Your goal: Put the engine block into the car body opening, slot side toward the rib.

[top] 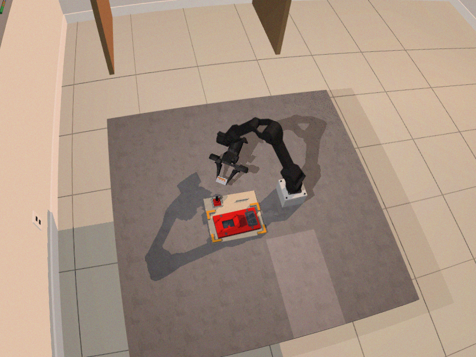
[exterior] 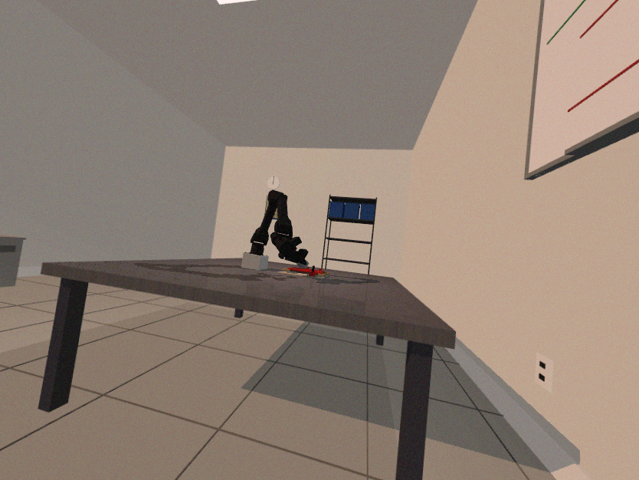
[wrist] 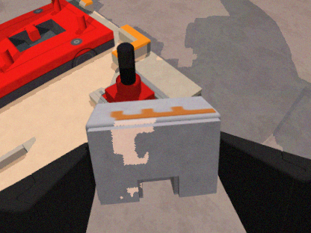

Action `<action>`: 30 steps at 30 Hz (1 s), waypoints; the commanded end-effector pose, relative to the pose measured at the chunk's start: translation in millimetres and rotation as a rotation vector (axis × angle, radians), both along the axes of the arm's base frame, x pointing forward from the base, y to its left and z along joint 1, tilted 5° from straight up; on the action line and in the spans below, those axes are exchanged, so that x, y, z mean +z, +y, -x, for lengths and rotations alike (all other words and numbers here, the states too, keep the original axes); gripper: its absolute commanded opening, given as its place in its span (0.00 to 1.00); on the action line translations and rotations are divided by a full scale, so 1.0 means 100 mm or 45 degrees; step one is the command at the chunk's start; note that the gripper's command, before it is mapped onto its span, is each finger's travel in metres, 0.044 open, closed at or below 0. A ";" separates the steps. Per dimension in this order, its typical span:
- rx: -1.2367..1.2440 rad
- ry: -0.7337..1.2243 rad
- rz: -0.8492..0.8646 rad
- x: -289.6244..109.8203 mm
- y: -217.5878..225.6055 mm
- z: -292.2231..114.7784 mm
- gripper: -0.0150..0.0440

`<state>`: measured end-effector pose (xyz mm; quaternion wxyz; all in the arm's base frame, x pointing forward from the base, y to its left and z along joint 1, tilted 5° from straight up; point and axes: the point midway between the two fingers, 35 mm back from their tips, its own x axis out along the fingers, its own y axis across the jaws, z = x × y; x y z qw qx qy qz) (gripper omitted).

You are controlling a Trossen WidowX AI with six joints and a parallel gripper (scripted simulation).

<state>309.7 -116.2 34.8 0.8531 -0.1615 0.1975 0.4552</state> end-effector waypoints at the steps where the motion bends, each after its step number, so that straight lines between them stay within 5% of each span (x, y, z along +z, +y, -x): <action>1: -0.005 0.012 -0.019 -0.08 0.02 0.01 0.25; 30: -0.005 0.012 -0.020 -0.56 0.03 -0.04 0.25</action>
